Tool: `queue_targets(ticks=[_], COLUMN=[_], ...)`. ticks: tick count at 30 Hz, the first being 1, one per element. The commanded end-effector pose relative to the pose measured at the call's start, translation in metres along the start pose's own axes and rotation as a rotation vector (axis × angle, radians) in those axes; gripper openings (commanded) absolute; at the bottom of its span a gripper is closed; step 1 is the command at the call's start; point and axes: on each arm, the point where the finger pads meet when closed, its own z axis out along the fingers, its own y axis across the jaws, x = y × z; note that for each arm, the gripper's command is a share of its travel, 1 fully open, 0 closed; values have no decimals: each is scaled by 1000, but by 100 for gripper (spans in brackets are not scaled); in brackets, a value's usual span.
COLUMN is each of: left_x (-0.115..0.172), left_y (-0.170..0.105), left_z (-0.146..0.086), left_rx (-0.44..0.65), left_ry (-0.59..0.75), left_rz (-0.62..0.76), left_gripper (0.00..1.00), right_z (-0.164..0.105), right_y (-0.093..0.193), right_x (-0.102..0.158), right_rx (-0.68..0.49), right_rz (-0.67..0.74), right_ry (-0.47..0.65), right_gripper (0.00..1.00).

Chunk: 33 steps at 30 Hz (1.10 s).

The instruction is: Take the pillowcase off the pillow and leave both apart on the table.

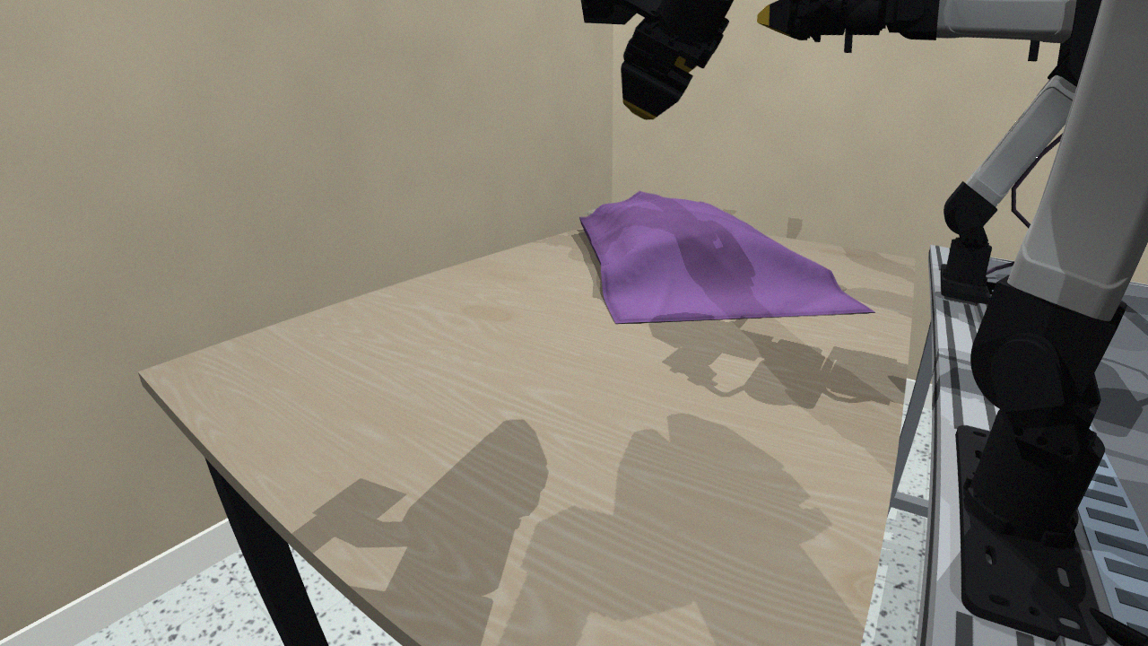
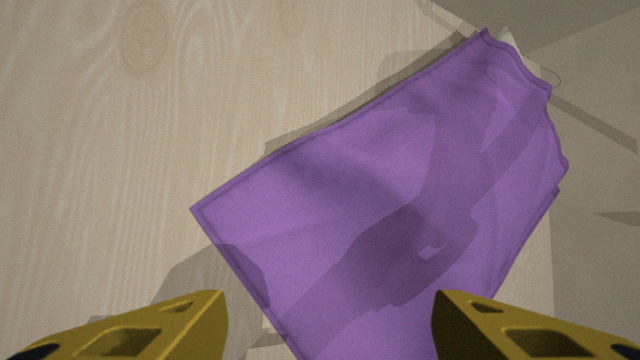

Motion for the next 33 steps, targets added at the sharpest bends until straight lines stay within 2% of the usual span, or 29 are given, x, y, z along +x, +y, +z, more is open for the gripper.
queue_targets(ticks=[1,13,16,30,33], left_x=[23,96,99,194,196], left_y=[-5,-36,-35,-73,-73], left_z=[11,48,51,77,80], left_rx=[-34,-147,-162,-329,-343], left_ry=[132,424,433,690,693], left_rz=[-95,-244,-255,-390,-403], left_gripper=[60,60,60,60,60], right_z=[2,2,2,2,2], right_y=[5,5,5,5,5], right_x=[6,6,6,6,6], right_rx=[-21,-21,-21,-21,-21], right_rz=[-10,-10,-10,-10,-10], right_ry=[25,25,25,25,25], right_gripper=[3,3,3,3,3])
